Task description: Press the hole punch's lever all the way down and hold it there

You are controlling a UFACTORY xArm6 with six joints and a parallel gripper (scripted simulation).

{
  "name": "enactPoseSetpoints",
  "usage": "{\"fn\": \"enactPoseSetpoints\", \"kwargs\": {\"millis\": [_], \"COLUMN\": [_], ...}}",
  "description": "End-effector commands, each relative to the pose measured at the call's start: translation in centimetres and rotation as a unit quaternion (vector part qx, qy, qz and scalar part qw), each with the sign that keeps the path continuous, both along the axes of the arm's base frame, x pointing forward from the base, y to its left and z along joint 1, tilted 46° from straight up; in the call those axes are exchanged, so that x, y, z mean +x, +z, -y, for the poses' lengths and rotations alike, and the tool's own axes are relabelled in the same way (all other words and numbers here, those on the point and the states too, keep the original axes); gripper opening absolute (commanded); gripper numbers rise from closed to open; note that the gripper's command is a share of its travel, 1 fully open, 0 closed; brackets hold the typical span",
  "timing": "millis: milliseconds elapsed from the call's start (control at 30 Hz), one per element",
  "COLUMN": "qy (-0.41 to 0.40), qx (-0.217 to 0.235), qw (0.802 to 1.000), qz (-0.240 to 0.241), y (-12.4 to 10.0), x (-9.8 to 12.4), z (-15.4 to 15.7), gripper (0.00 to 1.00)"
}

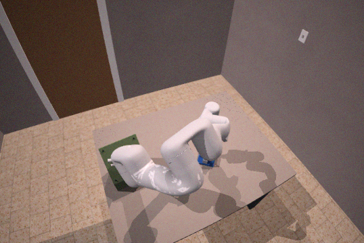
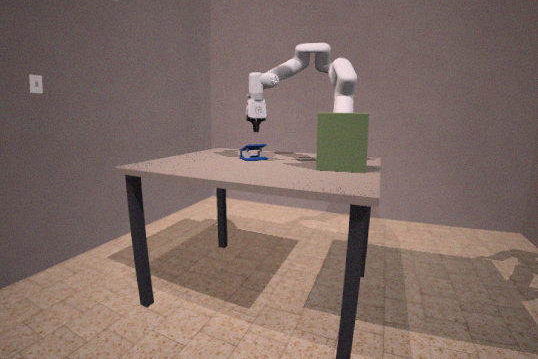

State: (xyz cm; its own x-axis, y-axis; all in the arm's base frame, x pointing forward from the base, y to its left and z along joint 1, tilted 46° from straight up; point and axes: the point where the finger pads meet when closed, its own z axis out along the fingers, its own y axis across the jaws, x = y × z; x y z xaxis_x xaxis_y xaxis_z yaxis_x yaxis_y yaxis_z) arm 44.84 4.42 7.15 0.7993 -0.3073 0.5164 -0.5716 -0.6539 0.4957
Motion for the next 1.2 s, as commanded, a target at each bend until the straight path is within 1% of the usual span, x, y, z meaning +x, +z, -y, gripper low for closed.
{"fn": "enactPoseSetpoints", "kwargs": {"millis": [0, 900, 1167], "qy": [0.001, 0.001, 0.001], "qx": [0.001, 0.001, 0.001], "qw": [1.0, 1.0, 1.0], "qz": [0.001, 0.001, 0.001], "y": [0.09, -0.07, -0.65], "x": [0.09, 0.14, 0.31], "z": [-0.11, 0.05, 0.61], "gripper": [0.0, 0.0, 0.0]}}
